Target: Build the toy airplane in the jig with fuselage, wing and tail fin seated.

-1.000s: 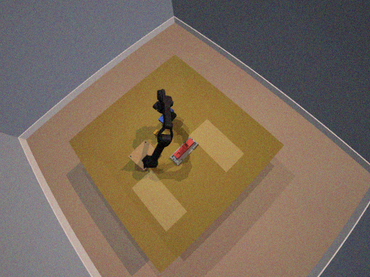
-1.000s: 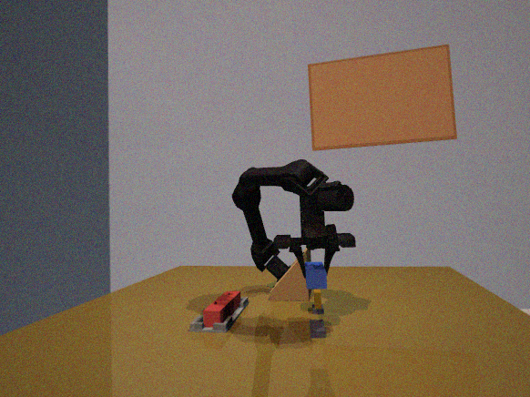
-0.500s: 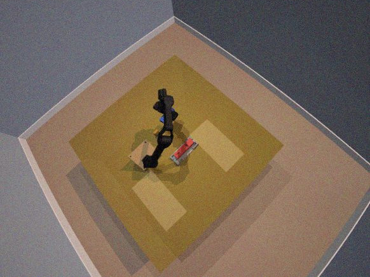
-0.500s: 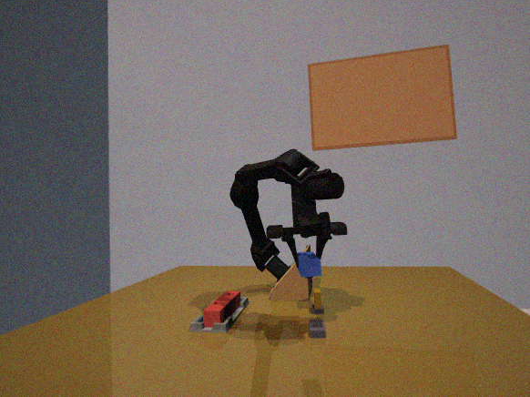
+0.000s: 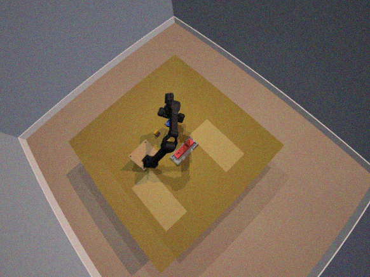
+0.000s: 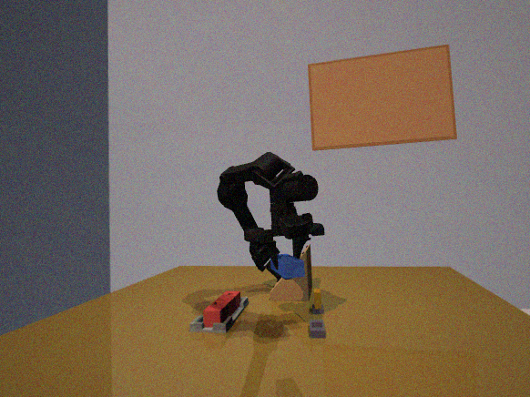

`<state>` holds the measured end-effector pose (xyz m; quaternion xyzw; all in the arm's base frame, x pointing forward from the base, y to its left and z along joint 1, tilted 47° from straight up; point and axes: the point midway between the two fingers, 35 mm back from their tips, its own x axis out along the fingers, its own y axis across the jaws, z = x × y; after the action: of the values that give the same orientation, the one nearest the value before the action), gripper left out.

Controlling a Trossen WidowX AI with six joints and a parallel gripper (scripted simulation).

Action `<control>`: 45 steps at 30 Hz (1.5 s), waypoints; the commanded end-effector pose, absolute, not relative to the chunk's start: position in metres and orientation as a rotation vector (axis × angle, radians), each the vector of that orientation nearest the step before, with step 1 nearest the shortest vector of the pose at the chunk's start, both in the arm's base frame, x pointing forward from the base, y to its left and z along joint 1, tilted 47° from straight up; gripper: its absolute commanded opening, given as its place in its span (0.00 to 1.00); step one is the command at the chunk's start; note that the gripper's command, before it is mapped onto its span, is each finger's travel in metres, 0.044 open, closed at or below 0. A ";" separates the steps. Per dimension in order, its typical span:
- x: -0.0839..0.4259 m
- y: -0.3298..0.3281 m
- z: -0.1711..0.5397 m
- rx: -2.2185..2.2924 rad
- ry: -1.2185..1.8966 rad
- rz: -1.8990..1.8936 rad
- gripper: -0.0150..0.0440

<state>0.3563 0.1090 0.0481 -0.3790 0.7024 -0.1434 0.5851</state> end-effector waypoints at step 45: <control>0.314 -0.013 0.132 -1.498 1.798 0.377 0.25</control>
<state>0.3192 -0.0059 0.1301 -0.5762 0.7039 0.1332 0.3935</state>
